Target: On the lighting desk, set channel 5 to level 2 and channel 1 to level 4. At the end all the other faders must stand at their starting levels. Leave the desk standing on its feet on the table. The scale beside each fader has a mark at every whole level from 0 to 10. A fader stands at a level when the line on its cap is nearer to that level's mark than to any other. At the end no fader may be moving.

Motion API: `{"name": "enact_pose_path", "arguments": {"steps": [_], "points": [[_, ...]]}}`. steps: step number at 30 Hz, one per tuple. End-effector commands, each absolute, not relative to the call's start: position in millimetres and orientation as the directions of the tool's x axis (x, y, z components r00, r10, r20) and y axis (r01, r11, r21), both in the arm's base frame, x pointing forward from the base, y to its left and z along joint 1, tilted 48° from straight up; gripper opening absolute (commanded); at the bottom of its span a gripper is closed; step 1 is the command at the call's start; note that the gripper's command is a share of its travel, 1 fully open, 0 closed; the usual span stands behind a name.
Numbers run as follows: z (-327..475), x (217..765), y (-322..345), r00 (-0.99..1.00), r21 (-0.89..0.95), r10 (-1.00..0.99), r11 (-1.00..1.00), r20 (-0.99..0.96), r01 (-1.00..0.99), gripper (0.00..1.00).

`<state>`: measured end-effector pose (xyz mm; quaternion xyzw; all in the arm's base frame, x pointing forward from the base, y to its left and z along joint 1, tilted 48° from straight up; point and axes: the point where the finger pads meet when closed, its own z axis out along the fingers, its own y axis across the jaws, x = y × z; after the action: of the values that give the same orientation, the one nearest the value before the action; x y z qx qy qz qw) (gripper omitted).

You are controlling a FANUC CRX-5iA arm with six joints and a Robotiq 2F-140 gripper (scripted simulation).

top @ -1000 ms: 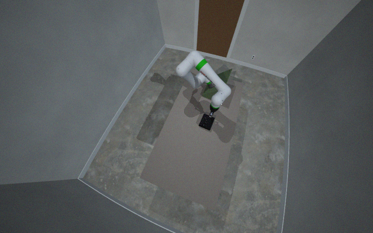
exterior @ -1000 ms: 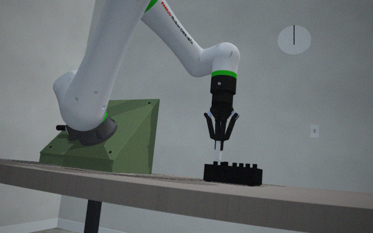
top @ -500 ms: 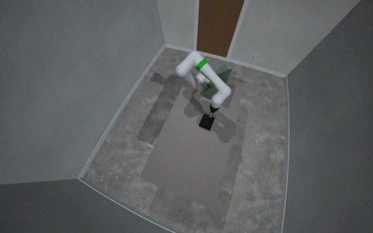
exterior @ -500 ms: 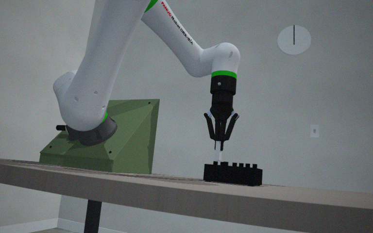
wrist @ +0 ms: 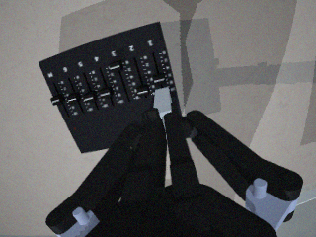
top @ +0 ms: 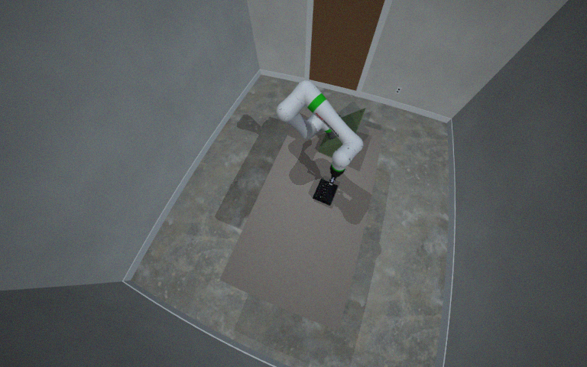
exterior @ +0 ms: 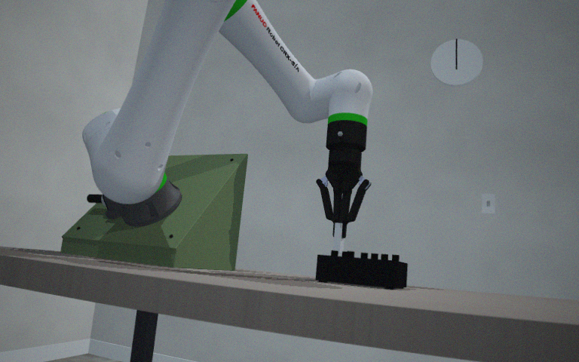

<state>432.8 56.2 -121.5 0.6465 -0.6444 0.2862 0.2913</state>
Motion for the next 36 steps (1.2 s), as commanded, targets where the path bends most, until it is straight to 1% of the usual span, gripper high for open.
{"name": "enact_pose_path", "arguments": {"steps": [1,36], "points": [[-122.4,432.9,55.4,0.006,0.008,-0.667,0.0,0.745,-1.0,0.0],[-120.4,432.9,51.6,0.006,0.008,-0.667,0.0,0.745,-1.0,0.0]]}}
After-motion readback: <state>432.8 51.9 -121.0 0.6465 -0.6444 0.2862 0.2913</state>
